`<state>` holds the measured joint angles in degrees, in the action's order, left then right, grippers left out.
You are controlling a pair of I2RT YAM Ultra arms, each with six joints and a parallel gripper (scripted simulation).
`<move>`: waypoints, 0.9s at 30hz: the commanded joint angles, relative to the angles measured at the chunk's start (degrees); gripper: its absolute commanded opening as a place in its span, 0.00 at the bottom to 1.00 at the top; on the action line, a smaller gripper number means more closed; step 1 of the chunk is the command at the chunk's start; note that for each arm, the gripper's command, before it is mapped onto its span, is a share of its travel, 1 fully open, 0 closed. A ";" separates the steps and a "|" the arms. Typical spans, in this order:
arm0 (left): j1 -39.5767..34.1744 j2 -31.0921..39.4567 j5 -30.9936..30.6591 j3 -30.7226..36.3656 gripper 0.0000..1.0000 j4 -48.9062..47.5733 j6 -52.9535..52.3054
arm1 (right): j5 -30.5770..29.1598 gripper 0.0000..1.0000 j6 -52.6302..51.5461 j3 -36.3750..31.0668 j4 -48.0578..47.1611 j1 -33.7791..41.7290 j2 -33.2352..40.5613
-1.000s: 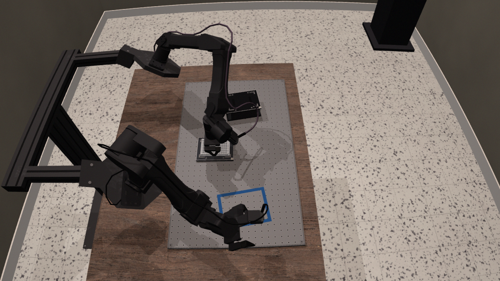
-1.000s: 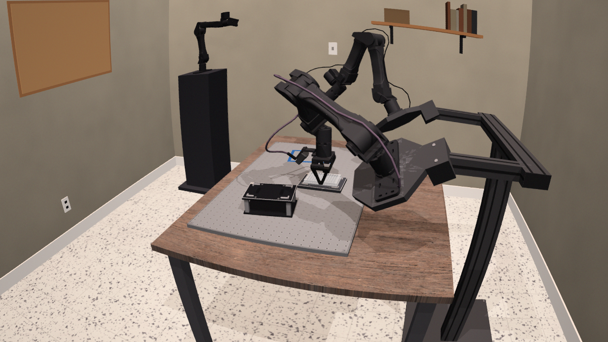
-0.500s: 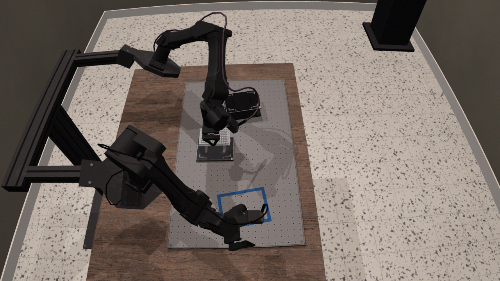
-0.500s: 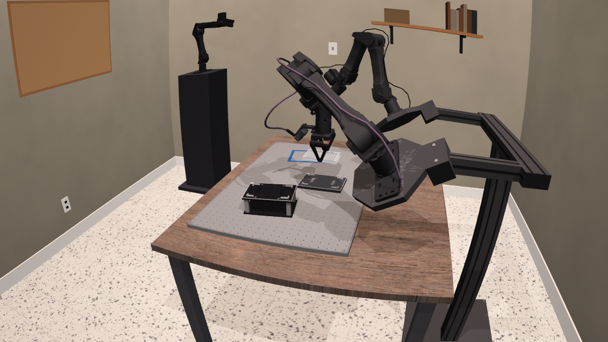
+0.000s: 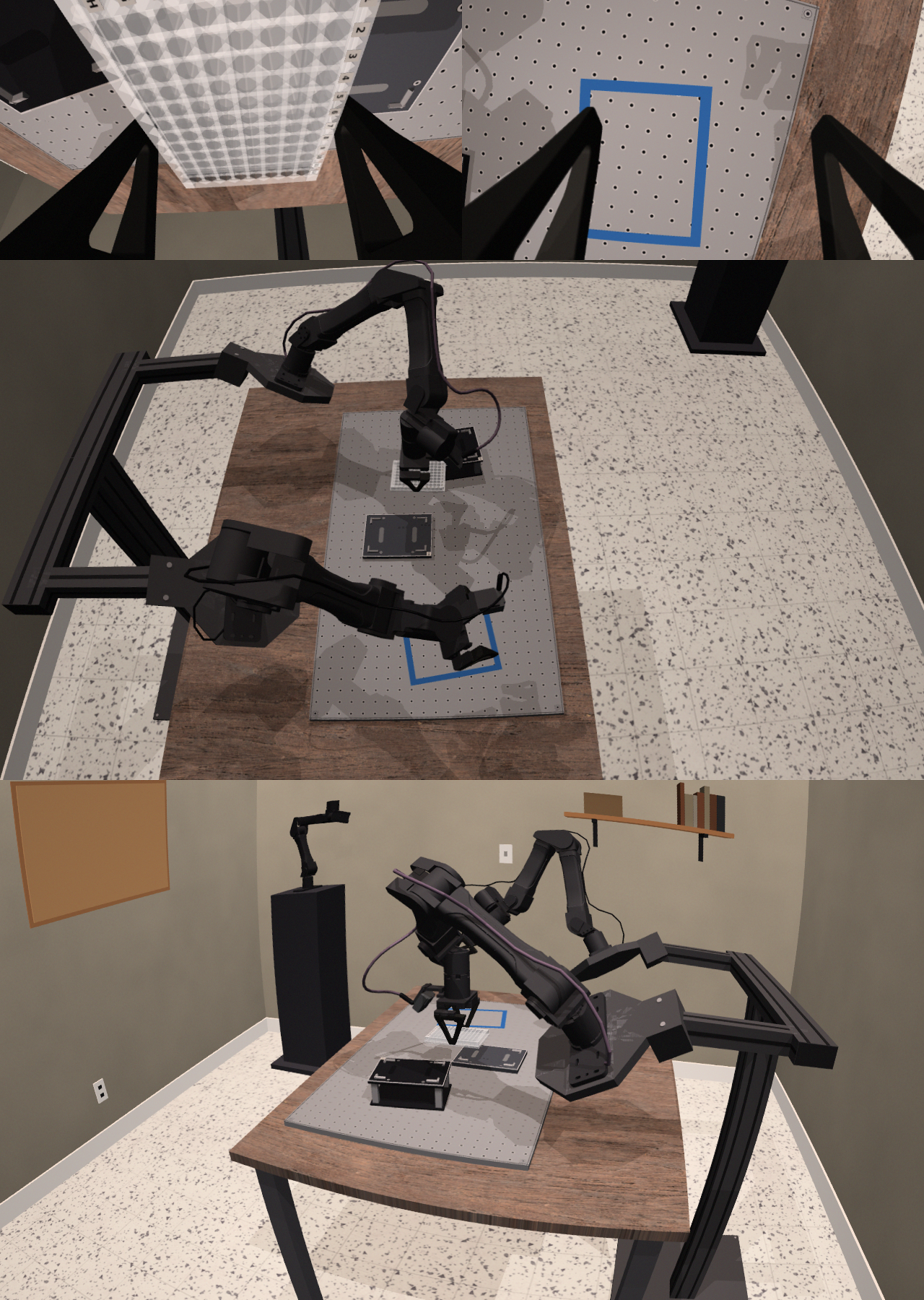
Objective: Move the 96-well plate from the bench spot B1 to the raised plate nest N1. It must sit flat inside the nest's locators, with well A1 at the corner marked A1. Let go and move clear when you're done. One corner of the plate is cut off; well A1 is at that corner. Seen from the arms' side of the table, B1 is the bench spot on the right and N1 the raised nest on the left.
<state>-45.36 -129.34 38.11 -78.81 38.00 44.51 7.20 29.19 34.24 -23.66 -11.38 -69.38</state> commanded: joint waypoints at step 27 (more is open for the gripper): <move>16.14 19.92 -2.71 8.45 0.81 -3.74 -13.39 | -38.00 1.00 1.14 -7.93 -28.80 71.47 -19.02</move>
<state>-28.47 -110.32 35.62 -69.36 33.17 28.29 -26.94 29.78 26.98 -48.01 54.52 -87.18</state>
